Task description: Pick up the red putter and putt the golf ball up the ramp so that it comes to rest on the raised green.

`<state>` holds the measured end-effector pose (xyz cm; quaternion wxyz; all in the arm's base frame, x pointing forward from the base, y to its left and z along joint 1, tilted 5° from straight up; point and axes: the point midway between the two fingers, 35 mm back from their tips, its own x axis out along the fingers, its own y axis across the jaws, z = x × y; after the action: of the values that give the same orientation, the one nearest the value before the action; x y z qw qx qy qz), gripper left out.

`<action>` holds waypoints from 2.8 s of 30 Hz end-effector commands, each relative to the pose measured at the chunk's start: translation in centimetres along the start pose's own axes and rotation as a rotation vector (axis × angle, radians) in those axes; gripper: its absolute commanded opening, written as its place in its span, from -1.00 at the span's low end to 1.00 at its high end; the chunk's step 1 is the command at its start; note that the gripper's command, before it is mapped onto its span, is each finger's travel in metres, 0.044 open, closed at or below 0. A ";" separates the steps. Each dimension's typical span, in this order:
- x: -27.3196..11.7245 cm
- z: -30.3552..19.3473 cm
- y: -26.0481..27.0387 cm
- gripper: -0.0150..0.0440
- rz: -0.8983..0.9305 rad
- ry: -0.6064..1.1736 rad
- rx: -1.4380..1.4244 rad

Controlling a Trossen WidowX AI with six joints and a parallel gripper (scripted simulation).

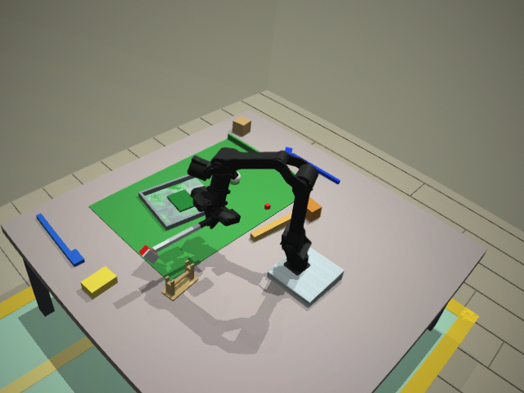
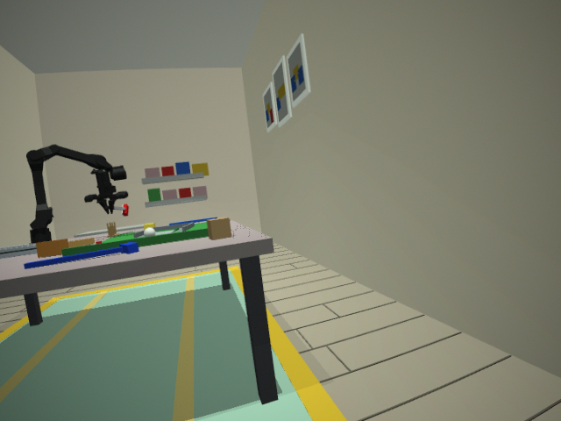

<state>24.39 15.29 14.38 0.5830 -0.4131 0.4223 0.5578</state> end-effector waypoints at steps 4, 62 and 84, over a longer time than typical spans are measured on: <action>-1.2 -2.8 -2.5 -0.49 -0.041 0.034 0.190; -10.5 -34.1 -4.5 -0.49 -0.215 0.161 1.616; -6.6 -35.5 -4.4 -0.49 -0.215 0.163 1.632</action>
<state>27.38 -20.55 10.18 0.7139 0.0642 0.6972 -0.0110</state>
